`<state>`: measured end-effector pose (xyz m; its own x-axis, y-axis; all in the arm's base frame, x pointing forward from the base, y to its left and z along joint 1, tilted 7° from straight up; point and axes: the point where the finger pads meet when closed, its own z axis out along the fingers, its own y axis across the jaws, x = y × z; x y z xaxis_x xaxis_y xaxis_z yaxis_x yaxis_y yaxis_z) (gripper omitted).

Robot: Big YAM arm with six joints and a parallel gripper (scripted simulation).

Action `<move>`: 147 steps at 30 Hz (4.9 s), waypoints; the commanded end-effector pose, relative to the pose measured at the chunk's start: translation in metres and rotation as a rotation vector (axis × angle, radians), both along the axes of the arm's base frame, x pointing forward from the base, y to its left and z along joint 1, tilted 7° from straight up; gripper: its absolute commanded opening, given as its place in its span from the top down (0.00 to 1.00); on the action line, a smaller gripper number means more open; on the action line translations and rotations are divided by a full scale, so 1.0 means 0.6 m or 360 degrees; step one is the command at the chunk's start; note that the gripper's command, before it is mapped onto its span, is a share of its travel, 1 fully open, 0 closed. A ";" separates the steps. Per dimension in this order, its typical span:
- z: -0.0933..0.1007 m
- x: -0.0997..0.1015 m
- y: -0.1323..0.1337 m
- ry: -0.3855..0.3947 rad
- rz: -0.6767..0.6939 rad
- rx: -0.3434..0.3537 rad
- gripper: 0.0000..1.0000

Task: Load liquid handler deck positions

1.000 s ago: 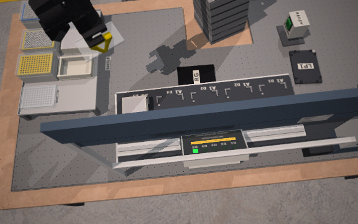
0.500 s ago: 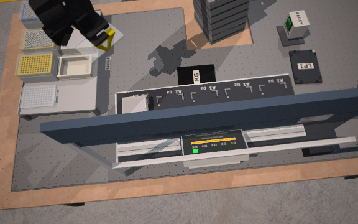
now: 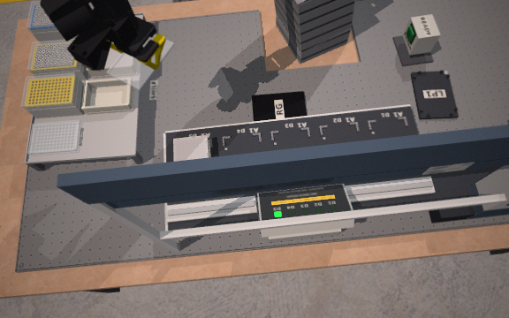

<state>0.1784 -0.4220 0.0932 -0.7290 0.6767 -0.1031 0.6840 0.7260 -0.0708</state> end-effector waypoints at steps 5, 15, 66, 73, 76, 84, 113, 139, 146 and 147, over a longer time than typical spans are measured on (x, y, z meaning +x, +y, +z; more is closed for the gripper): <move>0.016 0.003 -0.025 0.0024 0.0283 -0.0048 1.00; 0.016 0.003 -0.025 0.0058 0.0535 -0.0055 1.00; -0.007 0.039 0.192 0.0085 0.0859 -0.0082 1.00; -0.016 0.046 0.250 0.0084 0.0859 -0.0075 1.00; -0.017 0.047 0.259 0.0084 0.0860 -0.0074 1.00; -0.027 0.053 0.329 0.0091 0.0861 -0.0048 1.00; -0.054 0.081 0.535 0.0088 0.0861 -0.0036 1.00; -0.060 0.150 0.740 0.0010 0.0862 -0.0033 1.00; -0.064 0.154 0.785 0.0018 0.0862 -0.0023 1.00; -0.065 0.157 0.795 0.0007 0.0862 -0.0021 1.00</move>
